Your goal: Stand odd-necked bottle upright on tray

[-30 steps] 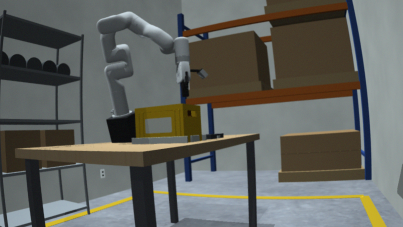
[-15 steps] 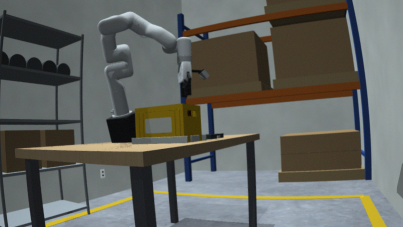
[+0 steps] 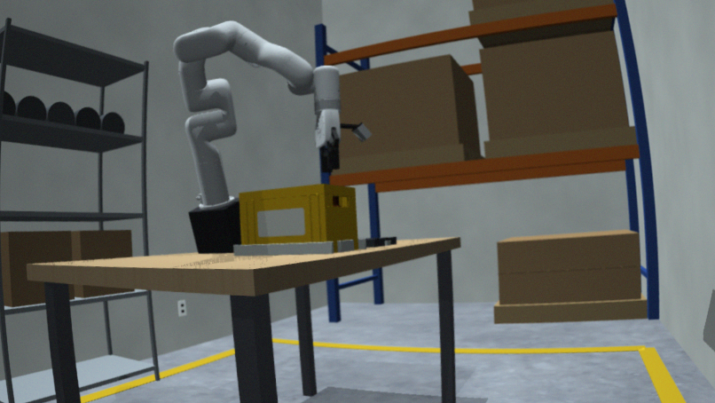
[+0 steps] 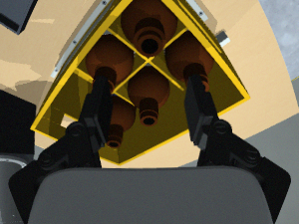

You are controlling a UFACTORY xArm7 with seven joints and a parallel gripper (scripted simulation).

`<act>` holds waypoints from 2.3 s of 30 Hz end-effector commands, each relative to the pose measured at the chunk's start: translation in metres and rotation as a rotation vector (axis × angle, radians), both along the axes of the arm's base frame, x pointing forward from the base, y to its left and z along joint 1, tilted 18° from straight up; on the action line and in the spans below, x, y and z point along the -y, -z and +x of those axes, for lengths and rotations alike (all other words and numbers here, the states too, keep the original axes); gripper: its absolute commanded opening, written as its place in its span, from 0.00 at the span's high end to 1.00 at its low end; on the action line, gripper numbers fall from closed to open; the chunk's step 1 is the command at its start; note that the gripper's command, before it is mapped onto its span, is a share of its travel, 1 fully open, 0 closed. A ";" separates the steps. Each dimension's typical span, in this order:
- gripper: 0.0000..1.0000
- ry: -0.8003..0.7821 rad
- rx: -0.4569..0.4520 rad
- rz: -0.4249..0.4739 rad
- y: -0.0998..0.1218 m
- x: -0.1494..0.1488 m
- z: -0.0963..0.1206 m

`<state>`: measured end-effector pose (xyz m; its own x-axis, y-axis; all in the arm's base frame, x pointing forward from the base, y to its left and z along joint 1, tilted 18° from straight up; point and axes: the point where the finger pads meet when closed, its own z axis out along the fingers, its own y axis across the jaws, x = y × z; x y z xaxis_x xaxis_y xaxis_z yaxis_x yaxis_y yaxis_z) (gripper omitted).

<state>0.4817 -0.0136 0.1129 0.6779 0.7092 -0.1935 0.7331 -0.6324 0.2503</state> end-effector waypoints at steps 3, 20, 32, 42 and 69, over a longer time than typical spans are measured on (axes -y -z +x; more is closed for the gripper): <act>0.35 -0.002 0.004 0.000 -0.002 -0.001 0.001; 0.35 -0.002 0.004 0.000 0.001 0.000 0.002; 0.35 -0.002 0.004 0.000 0.010 0.003 0.002; 0.35 -0.002 0.004 0.000 0.020 0.006 0.003; 0.35 -0.002 0.004 0.000 0.040 0.013 0.005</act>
<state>0.4853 -0.0270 0.0722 0.6778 0.7091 -0.1940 0.7332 -0.6324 0.2502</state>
